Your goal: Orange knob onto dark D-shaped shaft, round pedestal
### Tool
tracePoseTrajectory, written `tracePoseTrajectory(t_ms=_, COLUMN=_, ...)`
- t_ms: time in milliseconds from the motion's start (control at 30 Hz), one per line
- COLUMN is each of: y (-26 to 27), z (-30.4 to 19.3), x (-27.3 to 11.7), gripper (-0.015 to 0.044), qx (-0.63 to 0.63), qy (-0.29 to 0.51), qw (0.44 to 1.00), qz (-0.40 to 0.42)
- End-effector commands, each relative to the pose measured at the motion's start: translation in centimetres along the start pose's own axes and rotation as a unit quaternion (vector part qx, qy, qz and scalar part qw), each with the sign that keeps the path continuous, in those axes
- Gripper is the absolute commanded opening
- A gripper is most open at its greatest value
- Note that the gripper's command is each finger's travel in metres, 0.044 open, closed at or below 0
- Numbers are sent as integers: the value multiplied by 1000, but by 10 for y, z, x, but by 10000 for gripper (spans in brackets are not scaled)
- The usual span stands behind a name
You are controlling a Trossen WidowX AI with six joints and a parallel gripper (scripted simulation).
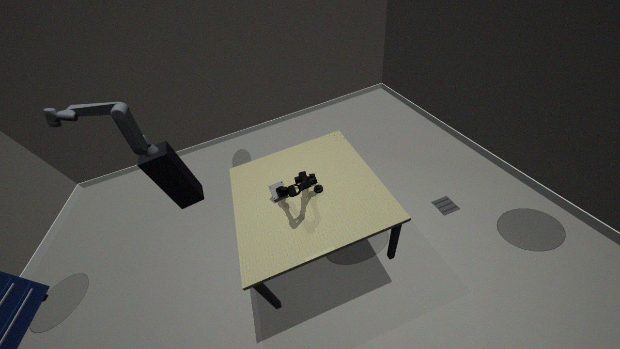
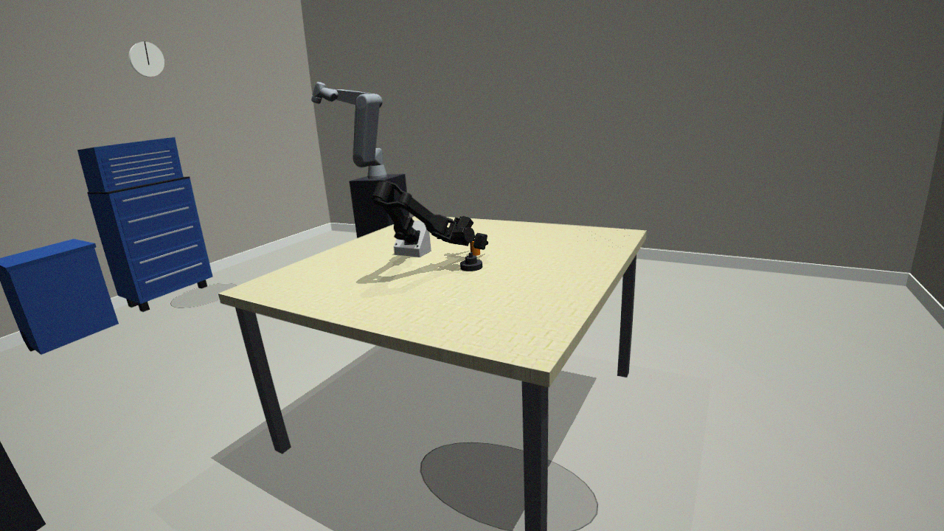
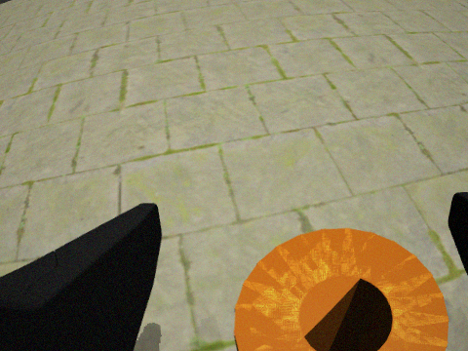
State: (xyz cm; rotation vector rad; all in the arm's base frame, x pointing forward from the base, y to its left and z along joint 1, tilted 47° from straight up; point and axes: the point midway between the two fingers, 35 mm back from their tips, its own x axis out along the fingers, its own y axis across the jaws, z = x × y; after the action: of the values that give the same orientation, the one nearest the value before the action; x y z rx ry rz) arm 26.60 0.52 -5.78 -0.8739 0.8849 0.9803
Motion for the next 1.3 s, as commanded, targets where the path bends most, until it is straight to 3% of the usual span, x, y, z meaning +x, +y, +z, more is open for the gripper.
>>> tracePoseTrajectory(t_ms=0, y=0, z=1, x=0, gripper=440, qx=0, qy=-2, qw=1000, qz=-1)
tracePoseTrajectory(t_ms=167, y=-2, z=8, x=-3, gripper=440, qx=0, qy=-1, qw=1000, qz=0)
tracePoseTrajectory(t_ms=367, y=-1, z=73, x=-29, gripper=440, qx=0, qy=-2, qw=1000, qz=0)
tracePoseTrajectory(t_ms=533, y=0, z=75, x=-29, gripper=440, qx=3, qy=4, qw=1000, qz=3)
tracePoseTrajectory(t_ms=767, y=11, z=69, x=-18, gripper=440, qx=72, qy=252, qw=961, qz=84)
tracePoseTrajectory(t_ms=1000, y=3, z=86, x=-37, gripper=440, qx=26, qy=512, qw=858, qz=27)
tracePoseTrajectory(t_ms=1067, y=-1, z=94, x=-41, gripper=440, qx=5, qy=550, qw=835, qz=1)
tracePoseTrajectory(t_ms=1267, y=-1, z=96, x=-42, gripper=440, qx=2, qy=554, qw=832, qz=-2)
